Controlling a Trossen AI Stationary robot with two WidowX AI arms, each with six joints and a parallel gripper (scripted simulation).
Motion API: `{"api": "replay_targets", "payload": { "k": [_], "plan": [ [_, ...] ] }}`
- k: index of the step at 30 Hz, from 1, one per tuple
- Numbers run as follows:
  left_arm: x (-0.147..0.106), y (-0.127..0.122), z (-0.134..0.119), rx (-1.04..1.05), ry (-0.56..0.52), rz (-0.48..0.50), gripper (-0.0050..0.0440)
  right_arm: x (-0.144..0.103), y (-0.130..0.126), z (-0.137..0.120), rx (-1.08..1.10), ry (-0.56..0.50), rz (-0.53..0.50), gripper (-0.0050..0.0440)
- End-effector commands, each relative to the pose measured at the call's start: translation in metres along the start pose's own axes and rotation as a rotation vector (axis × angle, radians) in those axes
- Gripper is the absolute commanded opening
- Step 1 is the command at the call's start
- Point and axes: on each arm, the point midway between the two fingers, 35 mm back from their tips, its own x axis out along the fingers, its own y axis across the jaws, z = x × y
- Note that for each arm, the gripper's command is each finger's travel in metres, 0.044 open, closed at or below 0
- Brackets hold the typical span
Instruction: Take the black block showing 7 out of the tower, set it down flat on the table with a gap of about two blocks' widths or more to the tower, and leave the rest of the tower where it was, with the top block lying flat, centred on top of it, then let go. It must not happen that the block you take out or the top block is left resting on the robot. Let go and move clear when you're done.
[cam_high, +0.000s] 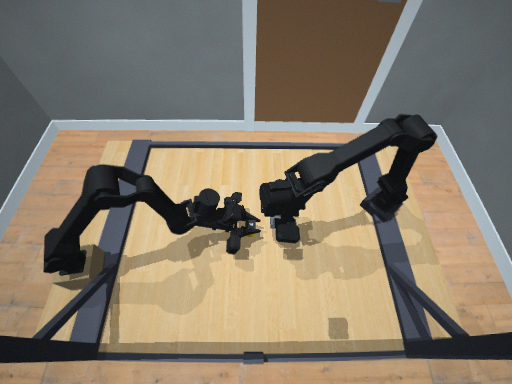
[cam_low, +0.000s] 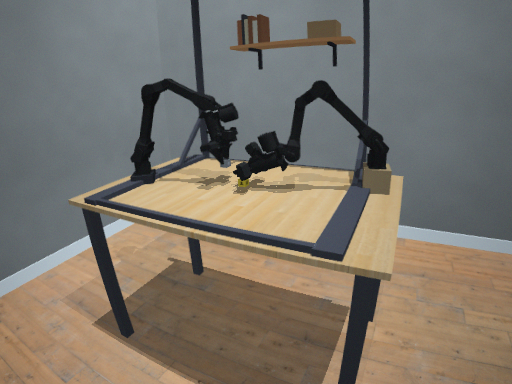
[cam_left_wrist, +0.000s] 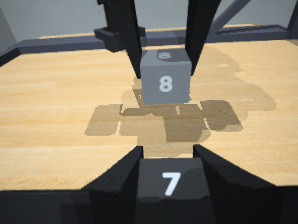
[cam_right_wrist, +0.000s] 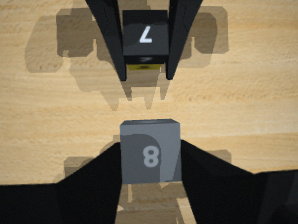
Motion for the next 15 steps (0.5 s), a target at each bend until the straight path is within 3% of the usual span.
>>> {"api": "replay_targets", "payload": {
  "k": [1, 8, 15],
  "plan": [
    [-0.004, 0.002, 0.01, 0.004, -0.016, 0.005, -0.0003, -0.009, 0.001, 0.006, 0.003, -0.03, 0.008, -0.005],
    [-0.02, 0.005, 0.006, 0.011, -0.023, 0.004, -0.0005, -0.009, 0.001, 0.006, 0.003, -0.03, 0.008, -0.005],
    [-0.052, 0.007, -0.007, 0.012, -0.019, 0.004, -0.005, -0.009, 0.001, 0.006, 0.003, -0.03, 0.008, -0.005]
  ]
}}
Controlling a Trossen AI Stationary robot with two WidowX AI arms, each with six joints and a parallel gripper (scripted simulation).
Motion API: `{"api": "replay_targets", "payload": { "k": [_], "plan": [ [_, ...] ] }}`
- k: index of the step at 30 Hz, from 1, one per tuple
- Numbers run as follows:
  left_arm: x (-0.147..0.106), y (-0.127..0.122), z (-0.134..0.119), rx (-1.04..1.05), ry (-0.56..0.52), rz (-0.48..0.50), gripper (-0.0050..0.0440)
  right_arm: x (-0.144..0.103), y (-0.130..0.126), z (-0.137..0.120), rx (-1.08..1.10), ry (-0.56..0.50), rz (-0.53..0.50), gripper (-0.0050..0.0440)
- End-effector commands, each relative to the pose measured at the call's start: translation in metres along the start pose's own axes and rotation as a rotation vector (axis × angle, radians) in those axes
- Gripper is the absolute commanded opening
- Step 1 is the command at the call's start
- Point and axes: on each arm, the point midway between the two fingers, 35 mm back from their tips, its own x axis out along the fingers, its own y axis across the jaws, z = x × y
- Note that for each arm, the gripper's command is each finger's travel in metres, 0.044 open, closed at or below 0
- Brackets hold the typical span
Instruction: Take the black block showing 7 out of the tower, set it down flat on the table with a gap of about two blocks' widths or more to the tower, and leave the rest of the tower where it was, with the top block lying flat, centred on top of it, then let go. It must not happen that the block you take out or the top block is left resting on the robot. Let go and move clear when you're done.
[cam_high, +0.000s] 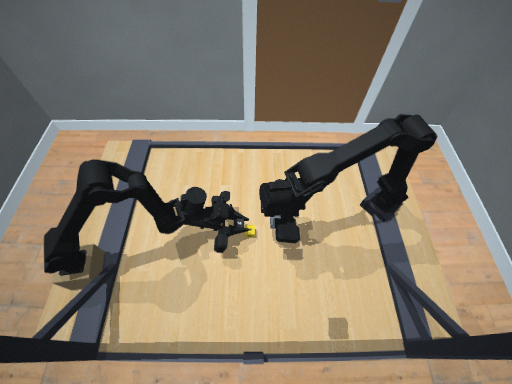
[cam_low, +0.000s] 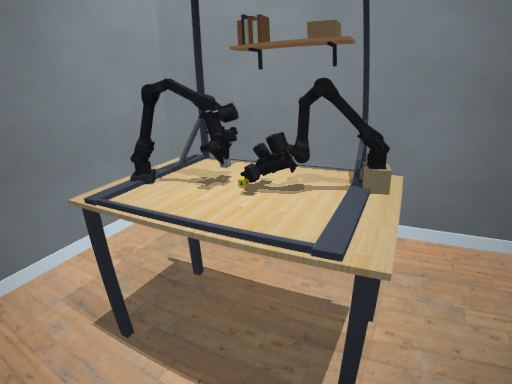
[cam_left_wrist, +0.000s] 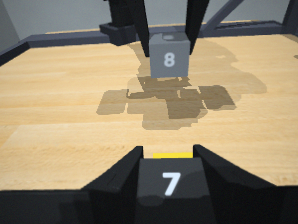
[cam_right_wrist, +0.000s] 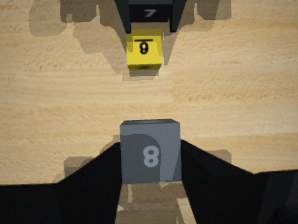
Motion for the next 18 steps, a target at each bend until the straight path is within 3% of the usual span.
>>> {"api": "replay_targets", "payload": {
  "k": [1, 18],
  "plan": [
    [-0.023, 0.002, 0.005, 0.013, -0.024, 0.001, -0.005, -0.009, 0.001, 0.006, 0.003, -0.03, 0.008, -0.005],
    [-0.083, -0.003, -0.013, 0.012, -0.02, 0.001, -0.005, -0.009, 0.001, 0.006, 0.003, -0.03, 0.008, -0.005]
  ]
}}
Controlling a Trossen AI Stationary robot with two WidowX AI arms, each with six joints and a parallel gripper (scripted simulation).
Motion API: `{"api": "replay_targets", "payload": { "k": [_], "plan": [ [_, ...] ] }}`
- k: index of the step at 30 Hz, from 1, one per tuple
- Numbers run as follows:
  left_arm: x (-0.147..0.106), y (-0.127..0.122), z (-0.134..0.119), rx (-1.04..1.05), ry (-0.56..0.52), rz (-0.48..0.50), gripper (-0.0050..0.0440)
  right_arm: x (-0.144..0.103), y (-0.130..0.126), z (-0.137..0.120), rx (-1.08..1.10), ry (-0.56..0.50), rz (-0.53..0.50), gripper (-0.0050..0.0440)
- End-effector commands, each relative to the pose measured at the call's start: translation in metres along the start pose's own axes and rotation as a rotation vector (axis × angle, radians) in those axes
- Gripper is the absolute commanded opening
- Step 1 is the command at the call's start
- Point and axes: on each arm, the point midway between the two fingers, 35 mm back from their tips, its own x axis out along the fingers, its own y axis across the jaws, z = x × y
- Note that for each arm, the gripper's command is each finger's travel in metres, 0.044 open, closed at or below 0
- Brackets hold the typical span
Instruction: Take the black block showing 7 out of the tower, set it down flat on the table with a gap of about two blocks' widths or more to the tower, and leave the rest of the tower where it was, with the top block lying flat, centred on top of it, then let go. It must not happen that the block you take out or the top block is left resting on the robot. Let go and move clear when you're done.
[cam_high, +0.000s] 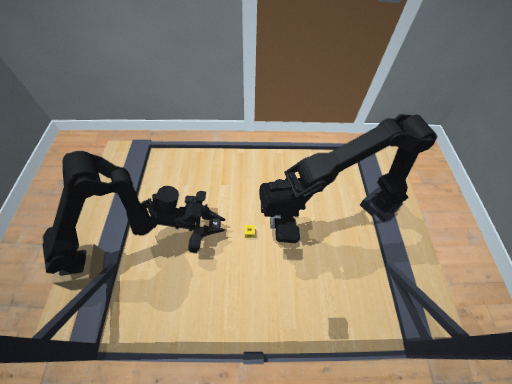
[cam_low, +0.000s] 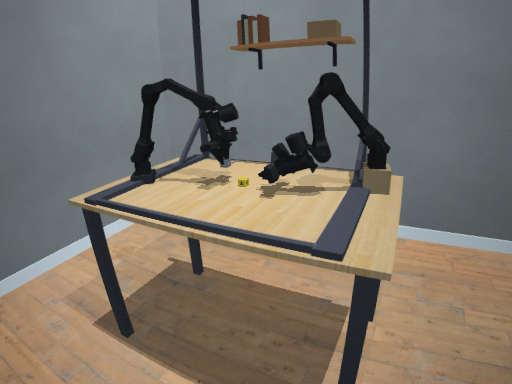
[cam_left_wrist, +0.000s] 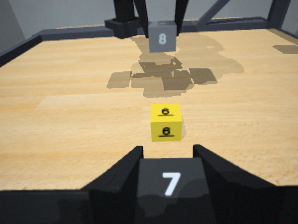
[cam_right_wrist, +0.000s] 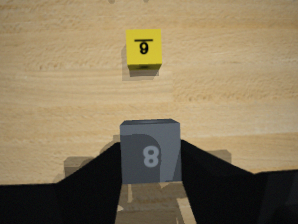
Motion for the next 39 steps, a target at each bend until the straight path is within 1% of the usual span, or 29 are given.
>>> {"api": "replay_targets", "payload": {
  "k": [1, 2, 3, 6, 8, 11, 14, 15, 23, 25, 26, 29, 32, 33, 35, 39],
  "plan": [
    [-0.011, 0.0, 0.008, 0.015, -0.023, 0.0, -0.005, -0.009, 0.001, 0.006, 0.003, -0.03, 0.008, -0.005],
    [-0.011, 0.0, 0.008, 0.015, -0.025, 0.001, -0.005, -0.009, 0.001, 0.006, 0.003, -0.03, 0.008, -0.005],
    [-0.009, -0.002, -0.004, 0.002, -0.002, -0.004, -0.005, -0.009, 0.001, 0.006, 0.003, -0.03, 0.008, -0.005],
    [-0.001, 0.0, -0.014, 0.006, -0.011, -0.004, -0.005, -0.009, 0.001, 0.006, 0.003, -0.03, 0.008, -0.005],
    [-0.001, 0.0, -0.014, 0.006, -0.011, -0.004, -0.005, -0.009, 0.001, 0.006, 0.003, -0.03, 0.008, -0.005],
    [0.005, 0.0, -0.031, 0.005, -0.011, -0.002, -0.005, -0.009, 0.001, 0.006, 0.003, -0.03, 0.008, -0.005],
    [0.006, -0.001, -0.037, 0.005, -0.01, -0.002, -0.005, -0.009, 0.001, 0.006, 0.003, -0.03, 0.008, -0.005],
    [0.006, -0.001, -0.037, 0.005, -0.011, -0.002, 0.0024, -0.009, 0.001, 0.006, 0.003, -0.03, 0.008, -0.005],
    [0.006, -0.001, -0.037, 0.005, -0.011, -0.002, 0.0216, -0.009, 0.001, 0.006, 0.003, -0.03, 0.008, -0.005],
    [0.006, -0.001, -0.037, 0.005, -0.011, -0.002, 0.0216, -0.009, 0.001, 0.006, 0.003, -0.03, 0.008, -0.005],
    [0.006, -0.001, -0.037, 0.004, -0.009, -0.003, 0.024, -0.009, 0.001, 0.006, 0.003, -0.03, 0.008, -0.005],
    [-0.006, 0.0, -0.028, 0.015, -0.023, 0.0, 0.0312, -0.009, 0.001, 0.006, 0.003, -0.03, 0.008, -0.005],
    [-0.032, -0.002, -0.024, 0.015, -0.022, 0.0, 0.0384, -0.009, 0.001, 0.006, 0.003, -0.03, 0.008, -0.005],
    [-0.039, -0.003, -0.023, 0.015, -0.022, 0.0, 0.04, -0.009, 0.001, 0.006, 0.003, -0.03, 0.008, -0.005],
    [-0.047, -0.004, -0.021, 0.014, -0.022, 0.0, 0.04, -0.009, 0.001, 0.006, 0.003, -0.03, 0.008, -0.005],
    [-0.049, -0.005, -0.022, 0.013, -0.02, 0.0, 0.04, -0.009, 0.001, 0.006, 0.003, -0.03, 0.008, -0.005]
  ]
}}
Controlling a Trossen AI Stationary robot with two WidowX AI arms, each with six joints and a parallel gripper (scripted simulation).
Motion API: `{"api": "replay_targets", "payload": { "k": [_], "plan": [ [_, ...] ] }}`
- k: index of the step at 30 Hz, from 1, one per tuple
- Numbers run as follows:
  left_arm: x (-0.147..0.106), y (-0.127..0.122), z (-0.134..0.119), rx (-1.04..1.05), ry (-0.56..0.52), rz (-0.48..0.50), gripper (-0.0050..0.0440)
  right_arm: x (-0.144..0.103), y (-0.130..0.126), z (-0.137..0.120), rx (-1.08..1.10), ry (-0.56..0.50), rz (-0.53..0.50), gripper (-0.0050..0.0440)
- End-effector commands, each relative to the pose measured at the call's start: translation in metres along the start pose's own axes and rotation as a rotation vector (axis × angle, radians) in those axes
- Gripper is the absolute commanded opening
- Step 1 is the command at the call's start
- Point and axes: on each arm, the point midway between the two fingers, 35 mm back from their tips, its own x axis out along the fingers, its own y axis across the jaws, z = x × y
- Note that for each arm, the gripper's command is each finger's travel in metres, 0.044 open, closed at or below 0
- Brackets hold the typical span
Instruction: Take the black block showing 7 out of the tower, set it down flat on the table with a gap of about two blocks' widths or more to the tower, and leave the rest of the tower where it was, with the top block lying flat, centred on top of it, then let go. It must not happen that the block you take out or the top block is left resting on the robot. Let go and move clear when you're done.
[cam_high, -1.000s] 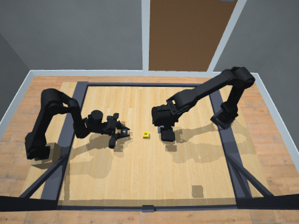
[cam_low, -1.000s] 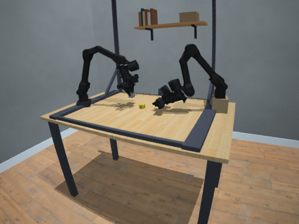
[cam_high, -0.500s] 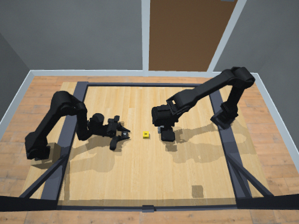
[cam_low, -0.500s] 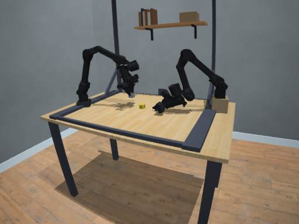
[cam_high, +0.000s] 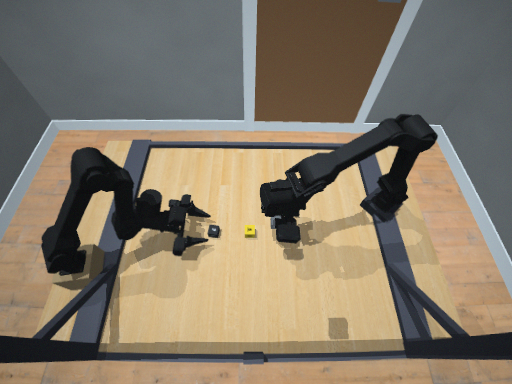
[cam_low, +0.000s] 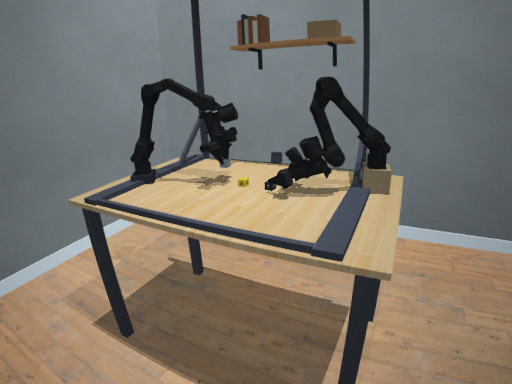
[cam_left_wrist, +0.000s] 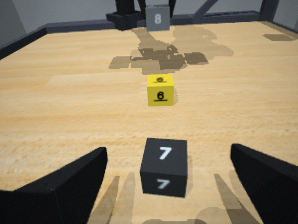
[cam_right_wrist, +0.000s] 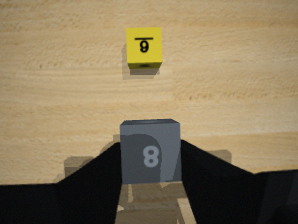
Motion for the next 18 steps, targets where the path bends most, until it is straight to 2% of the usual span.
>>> {"api": "replay_targets", "payload": {
  "k": [1, 7, 15, 18],
  "plan": [
    [-0.007, 0.0, 0.008, 0.013, -0.016, -0.002, 0.04, -0.009, 0.001, 0.007, 0.003, -0.031, 0.006, -0.005],
    [-0.005, -0.001, 0.005, 0.006, -0.009, -0.002, 0.04, -0.005, 0.001, 0.015, 0.001, -0.024, 0.003, -0.005],
    [-0.005, -0.001, 0.005, 0.006, -0.009, -0.002, 0.04, 0.007, 0.001, 0.072, 0.001, -0.028, 0.007, -0.005],
    [-0.005, -0.001, 0.005, 0.006, -0.009, -0.002, 0.04, 0.011, 0.0, 0.084, 0.001, -0.028, 0.007, -0.005]
  ]
}}
